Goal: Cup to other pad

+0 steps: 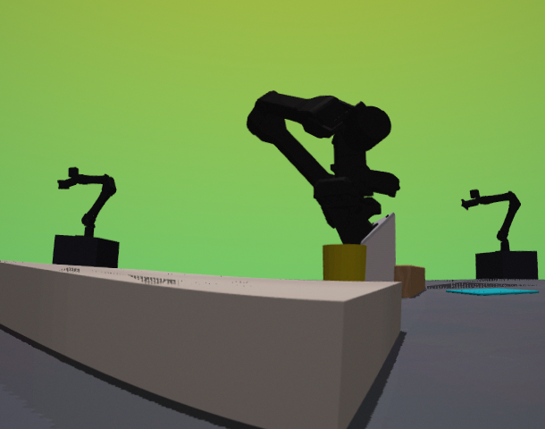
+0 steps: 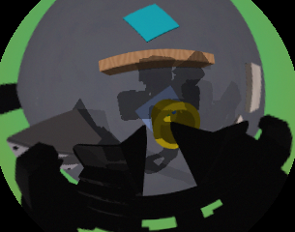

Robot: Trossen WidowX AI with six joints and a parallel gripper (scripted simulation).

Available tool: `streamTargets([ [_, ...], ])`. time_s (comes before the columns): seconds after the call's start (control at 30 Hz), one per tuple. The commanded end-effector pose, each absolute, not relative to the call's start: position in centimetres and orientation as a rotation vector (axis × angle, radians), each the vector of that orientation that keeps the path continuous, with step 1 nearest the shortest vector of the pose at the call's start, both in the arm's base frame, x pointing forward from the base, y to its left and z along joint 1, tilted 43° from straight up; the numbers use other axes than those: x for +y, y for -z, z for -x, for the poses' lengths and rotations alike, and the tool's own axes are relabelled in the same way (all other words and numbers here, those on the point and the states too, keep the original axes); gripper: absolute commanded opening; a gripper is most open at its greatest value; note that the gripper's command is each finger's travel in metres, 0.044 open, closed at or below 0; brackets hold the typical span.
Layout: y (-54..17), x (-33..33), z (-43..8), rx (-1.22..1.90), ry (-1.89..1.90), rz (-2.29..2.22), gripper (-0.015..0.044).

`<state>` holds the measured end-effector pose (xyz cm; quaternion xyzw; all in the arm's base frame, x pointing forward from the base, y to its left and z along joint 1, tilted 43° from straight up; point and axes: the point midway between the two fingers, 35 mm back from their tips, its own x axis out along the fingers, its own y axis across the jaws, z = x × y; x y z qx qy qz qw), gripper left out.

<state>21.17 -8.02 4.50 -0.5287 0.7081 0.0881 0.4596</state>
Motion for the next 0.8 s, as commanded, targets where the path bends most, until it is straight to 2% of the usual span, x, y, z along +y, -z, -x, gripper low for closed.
streamTargets([
  [0.0, -4.0, -8.5, -20.9, 1.751, -0.217, 1.308, 0.0167],
  [0.7, -2.2, -10.3, -20.6, 1.754, -0.212, 1.311, 0.0167],
  [0.77, -2.3, -10.2, -20.8, 1.748, -0.212, 1.305, 0.0153],
])
